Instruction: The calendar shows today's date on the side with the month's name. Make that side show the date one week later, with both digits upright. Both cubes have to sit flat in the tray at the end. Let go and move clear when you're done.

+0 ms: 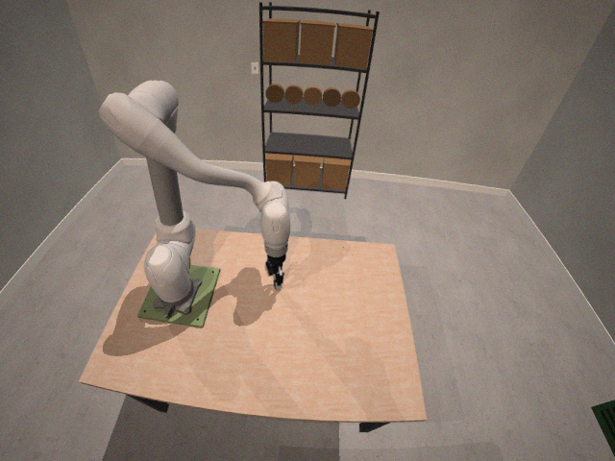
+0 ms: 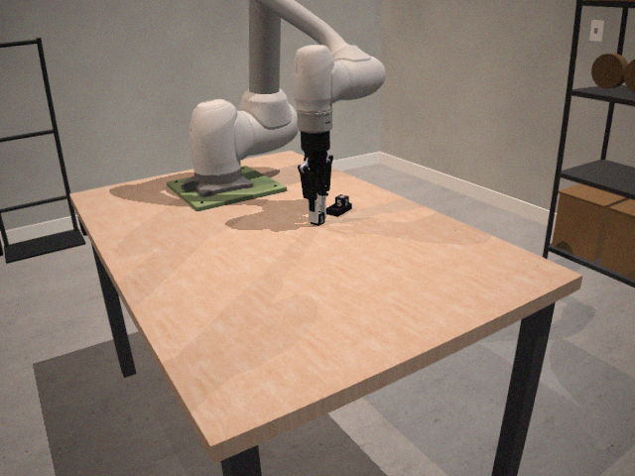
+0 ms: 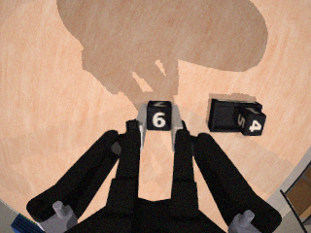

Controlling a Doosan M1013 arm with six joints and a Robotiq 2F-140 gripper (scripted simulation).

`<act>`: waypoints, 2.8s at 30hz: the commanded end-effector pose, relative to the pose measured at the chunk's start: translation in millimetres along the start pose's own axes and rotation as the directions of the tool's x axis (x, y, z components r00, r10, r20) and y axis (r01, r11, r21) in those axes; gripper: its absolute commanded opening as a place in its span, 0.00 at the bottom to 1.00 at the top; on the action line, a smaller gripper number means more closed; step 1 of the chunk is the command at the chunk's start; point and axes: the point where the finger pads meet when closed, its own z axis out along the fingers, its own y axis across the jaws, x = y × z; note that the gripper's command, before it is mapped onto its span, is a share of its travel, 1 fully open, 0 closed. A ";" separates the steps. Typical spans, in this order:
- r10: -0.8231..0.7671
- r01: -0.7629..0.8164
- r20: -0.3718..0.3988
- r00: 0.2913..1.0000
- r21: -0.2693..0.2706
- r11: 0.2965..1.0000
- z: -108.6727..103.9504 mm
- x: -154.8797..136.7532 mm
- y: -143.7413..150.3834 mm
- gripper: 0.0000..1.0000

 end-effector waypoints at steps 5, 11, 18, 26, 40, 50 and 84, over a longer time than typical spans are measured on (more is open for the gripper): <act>0.000 0.000 0.000 1.000 0.000 1.000 -0.1 0.0 0.0 0.24; 0.000 0.000 0.000 1.000 0.000 1.000 -0.1 0.0 0.0 0.24; 0.000 0.000 0.000 1.000 0.000 1.000 -0.1 0.0 0.0 0.24; 0.000 0.000 0.000 1.000 0.000 1.000 -0.1 0.0 0.0 0.29; 0.000 0.000 0.000 1.000 0.000 1.000 -0.1 0.0 0.0 0.35; 0.000 0.000 0.000 1.000 0.000 1.000 -4.6 0.0 0.0 0.35; 0.000 0.000 0.000 1.000 0.000 1.000 -90.0 0.0 0.0 1.00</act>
